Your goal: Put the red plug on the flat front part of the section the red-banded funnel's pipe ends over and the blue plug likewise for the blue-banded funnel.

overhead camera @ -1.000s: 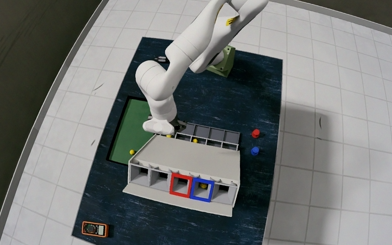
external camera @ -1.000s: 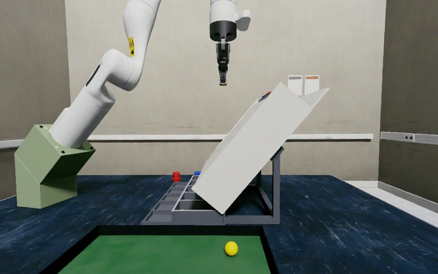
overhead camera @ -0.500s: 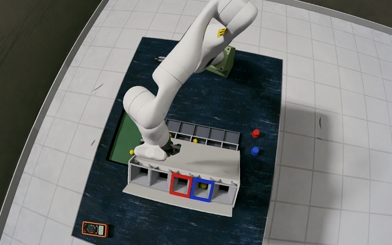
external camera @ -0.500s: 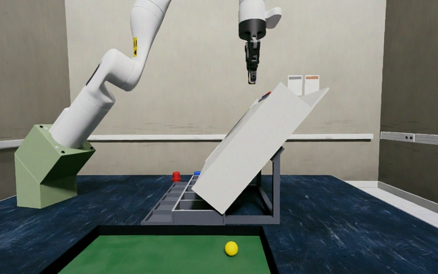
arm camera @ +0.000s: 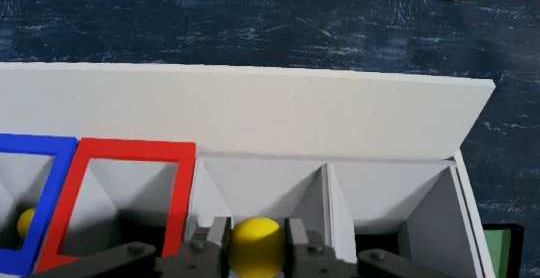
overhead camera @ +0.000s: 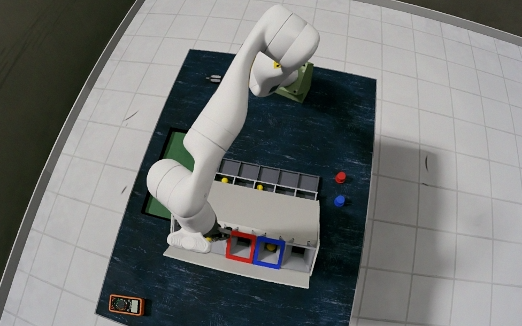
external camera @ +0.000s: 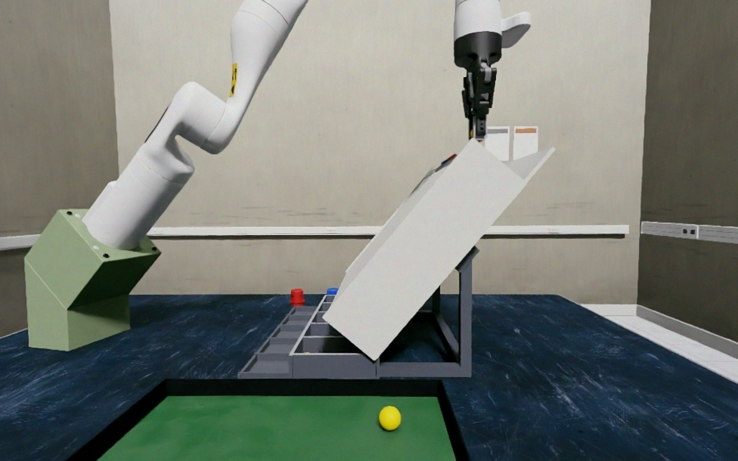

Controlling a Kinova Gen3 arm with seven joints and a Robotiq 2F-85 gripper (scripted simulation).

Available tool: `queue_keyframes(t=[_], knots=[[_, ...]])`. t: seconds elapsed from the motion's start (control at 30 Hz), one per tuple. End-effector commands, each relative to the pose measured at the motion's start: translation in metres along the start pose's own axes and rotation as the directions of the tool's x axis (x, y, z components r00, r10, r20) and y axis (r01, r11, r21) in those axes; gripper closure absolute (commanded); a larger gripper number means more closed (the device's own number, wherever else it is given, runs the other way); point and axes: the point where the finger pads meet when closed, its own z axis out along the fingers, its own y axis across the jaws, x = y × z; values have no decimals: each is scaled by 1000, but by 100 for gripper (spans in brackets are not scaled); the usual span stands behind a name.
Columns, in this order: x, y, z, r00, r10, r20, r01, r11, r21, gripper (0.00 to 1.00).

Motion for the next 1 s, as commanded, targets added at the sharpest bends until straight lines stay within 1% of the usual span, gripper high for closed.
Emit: queue_keyframes(t=[0.0, 0.27, 0.3, 0.83, 0.87, 0.97], knots=[[0, 2, 0, 1000, 2, 0, -2, 1000, -1, 100], [0, 2, 0, 1000, 2, 0, -2, 1000, -1, 100], [0, 2, 30, 1000, 2, 0, -2, 1000, -1, 100], [0, 2, 30, 1000, 2, 0, -2, 1000, -1, 100], [0, 2, 30, 1000, 2, 0, -2, 1000, -1, 0], [0, 2, 30, 1000, 2, 0, -2, 1000, -1, 0]])
